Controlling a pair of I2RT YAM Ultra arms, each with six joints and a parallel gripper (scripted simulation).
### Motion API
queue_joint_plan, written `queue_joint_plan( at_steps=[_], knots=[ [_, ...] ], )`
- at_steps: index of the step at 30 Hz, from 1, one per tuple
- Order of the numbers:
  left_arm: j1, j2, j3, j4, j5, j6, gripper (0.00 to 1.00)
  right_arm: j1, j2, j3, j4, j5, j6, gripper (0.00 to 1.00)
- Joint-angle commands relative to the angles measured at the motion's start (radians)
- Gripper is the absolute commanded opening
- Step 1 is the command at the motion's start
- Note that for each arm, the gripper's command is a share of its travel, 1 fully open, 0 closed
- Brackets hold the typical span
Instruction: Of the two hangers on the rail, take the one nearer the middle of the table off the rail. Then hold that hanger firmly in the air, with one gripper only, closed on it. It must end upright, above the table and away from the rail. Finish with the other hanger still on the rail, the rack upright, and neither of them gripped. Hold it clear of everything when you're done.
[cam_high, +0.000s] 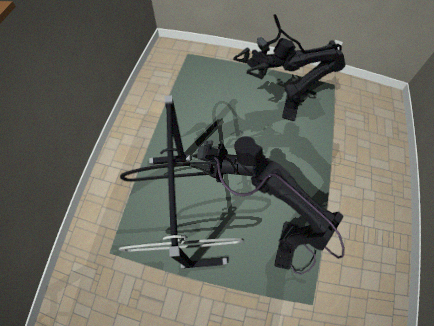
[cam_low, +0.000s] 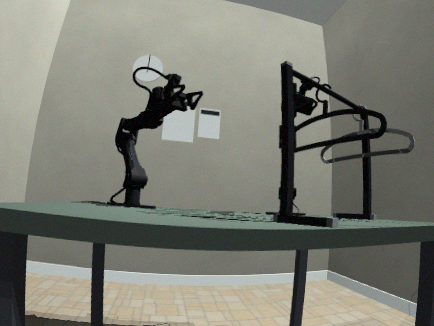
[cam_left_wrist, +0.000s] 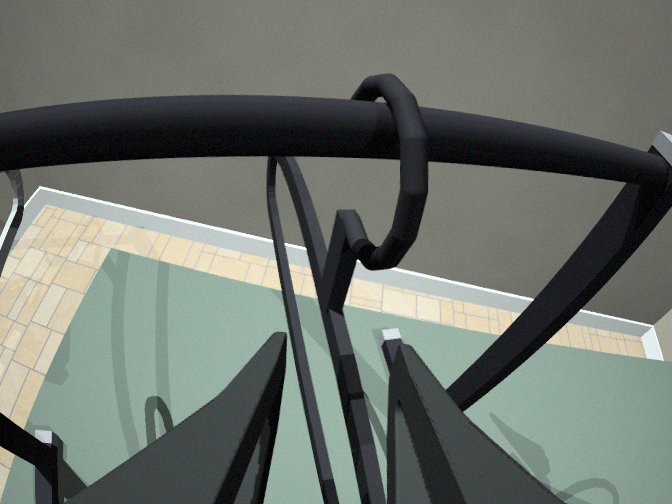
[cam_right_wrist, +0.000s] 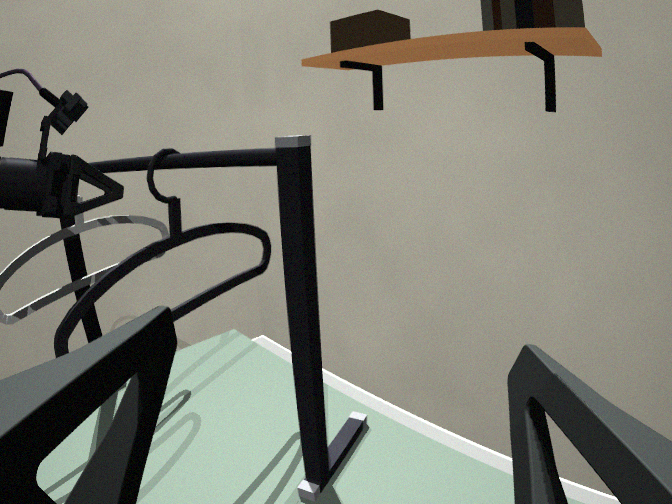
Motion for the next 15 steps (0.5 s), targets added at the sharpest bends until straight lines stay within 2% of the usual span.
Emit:
queue_joint_plan(
  at_steps=[1, 7, 9, 15],
  knots=[
    [-0.063, 0.05, 0.12, -0.123, -0.199, -0.063, 0.31, 0.1, 0.03, -0.02, 0.196, -0.002, 0.024, 1.0],
    [-0.142, 0.175, 0.273, -0.217, -0.357, -0.129, 0.31, 0.228, 0.126, -0.024, 0.345, -0.017, 0.026, 1.0],
    [-0.142, 0.175, 0.273, -0.217, -0.357, -0.129, 0.31, 0.228, 0.126, -0.024, 0.345, -0.017, 0.026, 1.0],
    [-0.157, 0.295, 0.371, -0.303, -0.429, -0.182, 0.31, 0.276, 0.19, -0.006, 0.409, -0.02, 0.027, 1.0]
  ],
)
